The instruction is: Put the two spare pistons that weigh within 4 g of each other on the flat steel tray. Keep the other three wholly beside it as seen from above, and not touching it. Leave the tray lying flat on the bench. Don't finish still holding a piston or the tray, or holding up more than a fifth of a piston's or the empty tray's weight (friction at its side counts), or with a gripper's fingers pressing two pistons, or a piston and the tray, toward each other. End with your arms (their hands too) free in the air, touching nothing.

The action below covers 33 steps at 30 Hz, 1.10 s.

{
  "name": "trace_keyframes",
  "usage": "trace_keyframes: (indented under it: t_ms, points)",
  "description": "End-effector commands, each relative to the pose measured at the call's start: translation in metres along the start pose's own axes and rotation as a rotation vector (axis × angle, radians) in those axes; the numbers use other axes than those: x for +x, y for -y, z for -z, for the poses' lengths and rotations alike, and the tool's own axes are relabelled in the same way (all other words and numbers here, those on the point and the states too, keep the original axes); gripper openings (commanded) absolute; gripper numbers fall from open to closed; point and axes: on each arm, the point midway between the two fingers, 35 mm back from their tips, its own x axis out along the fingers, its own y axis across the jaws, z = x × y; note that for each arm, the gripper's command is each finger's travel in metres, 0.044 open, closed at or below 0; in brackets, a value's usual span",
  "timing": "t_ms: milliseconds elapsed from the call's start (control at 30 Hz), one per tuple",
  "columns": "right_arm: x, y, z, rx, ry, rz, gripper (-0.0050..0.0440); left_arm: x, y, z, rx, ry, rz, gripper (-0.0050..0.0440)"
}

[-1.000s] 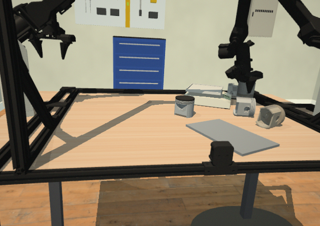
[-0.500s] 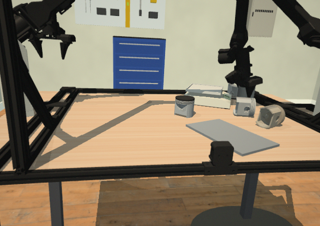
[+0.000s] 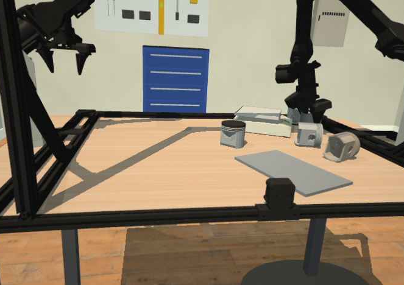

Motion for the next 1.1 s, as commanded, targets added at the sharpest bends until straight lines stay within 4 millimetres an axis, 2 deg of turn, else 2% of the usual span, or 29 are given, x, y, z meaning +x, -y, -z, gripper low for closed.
trace_keyframes:
  t_ms: [0, 500, 1067]
  points:
    - [0.001, 0.000, 0.001, 0.007, -0.006, 0.002, 0.0378, 0.000, 0.000, 0.000, 0.000, 0.001, 0.002, 0.0440]
    - [0.001, 0.000, 0.001, 0.007, -0.006, 0.002, 0.0378, 0.000, 0.000, 0.000, 0.000, 0.001, 0.002, 0.0440]
    - [-0.024, 0.001, 0.001, 0.007, -0.006, 0.002, 0.0378, 0.000, 0.000, 0.000, 0.000, 0.001, 0.002, 0.0440]
